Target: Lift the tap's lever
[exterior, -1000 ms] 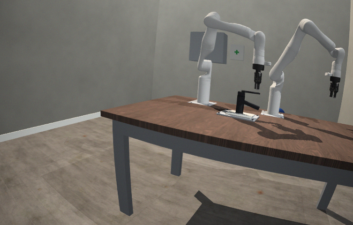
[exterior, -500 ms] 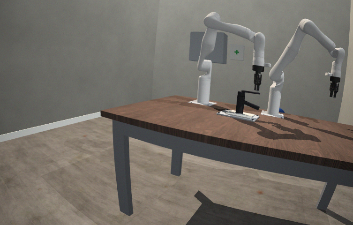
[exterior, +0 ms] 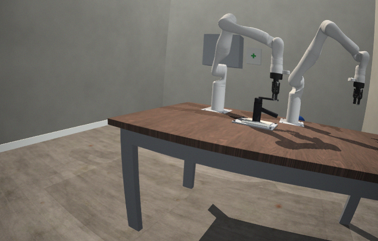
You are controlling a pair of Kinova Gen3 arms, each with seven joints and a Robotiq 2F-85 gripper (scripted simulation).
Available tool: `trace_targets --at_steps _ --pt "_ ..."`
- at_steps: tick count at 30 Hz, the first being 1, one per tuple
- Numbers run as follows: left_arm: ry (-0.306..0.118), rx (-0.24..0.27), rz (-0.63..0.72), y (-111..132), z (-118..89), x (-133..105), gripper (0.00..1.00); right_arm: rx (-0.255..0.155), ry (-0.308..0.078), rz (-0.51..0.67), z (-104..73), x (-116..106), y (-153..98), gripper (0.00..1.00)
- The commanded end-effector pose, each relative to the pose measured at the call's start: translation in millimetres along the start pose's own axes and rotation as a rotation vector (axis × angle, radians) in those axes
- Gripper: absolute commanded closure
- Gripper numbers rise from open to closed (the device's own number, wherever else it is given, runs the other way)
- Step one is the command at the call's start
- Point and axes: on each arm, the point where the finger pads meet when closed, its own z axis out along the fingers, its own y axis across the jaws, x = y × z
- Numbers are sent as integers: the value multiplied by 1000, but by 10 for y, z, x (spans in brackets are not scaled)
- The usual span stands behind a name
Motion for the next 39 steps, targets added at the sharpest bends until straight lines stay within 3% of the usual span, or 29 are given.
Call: trace_targets --at_steps 1,16,39 --pt "-3 3 -19 12 14 -2 2 -2 -3 6 64 -4 7 277" --pt "-3 3 -19 12 14 -2 2 -2 -2 7 160 -4 9 277" --pt "-3 3 -19 12 14 -2 2 -3 -1 8 169 0 12 277"
